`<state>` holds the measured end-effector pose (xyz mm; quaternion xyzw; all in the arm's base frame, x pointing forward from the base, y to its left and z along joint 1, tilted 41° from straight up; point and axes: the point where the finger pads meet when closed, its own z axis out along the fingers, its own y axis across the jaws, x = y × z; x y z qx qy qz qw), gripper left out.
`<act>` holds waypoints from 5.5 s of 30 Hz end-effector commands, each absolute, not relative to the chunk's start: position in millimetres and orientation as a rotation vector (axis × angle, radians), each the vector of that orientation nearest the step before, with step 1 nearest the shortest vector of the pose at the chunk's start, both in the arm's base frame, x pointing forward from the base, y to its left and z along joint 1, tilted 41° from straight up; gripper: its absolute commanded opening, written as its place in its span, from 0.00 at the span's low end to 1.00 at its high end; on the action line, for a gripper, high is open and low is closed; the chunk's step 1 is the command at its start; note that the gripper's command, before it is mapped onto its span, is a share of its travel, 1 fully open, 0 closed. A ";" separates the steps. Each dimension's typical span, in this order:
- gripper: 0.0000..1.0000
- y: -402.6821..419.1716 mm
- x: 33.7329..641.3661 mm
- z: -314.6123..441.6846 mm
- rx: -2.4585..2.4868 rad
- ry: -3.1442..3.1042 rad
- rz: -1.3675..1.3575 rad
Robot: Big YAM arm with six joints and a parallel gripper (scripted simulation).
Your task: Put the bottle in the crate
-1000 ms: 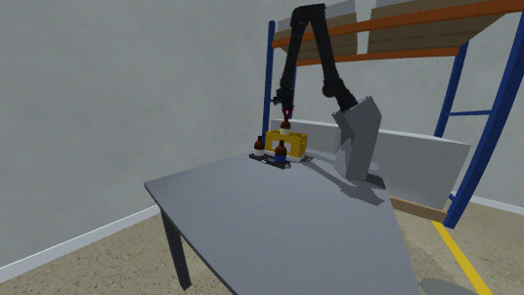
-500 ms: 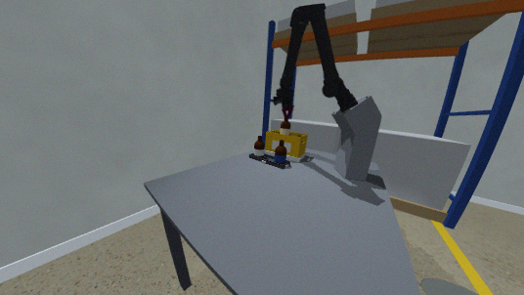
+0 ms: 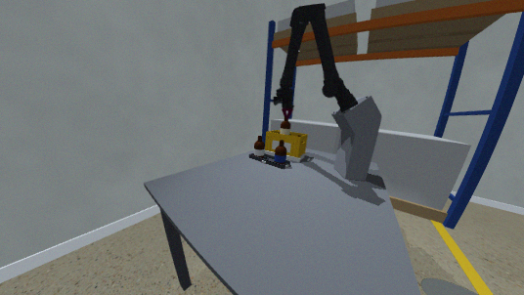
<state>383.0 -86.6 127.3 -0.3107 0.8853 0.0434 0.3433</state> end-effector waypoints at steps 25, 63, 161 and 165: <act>0.00 -83.0 392.8 117.4 -0.798 2.303 0.116; 0.00 -78.8 408.2 98.8 -0.783 2.298 0.102; 0.00 -61.1 434.2 65.9 -0.803 2.296 0.116; 0.00 -69.1 434.2 70.5 -0.783 2.293 0.098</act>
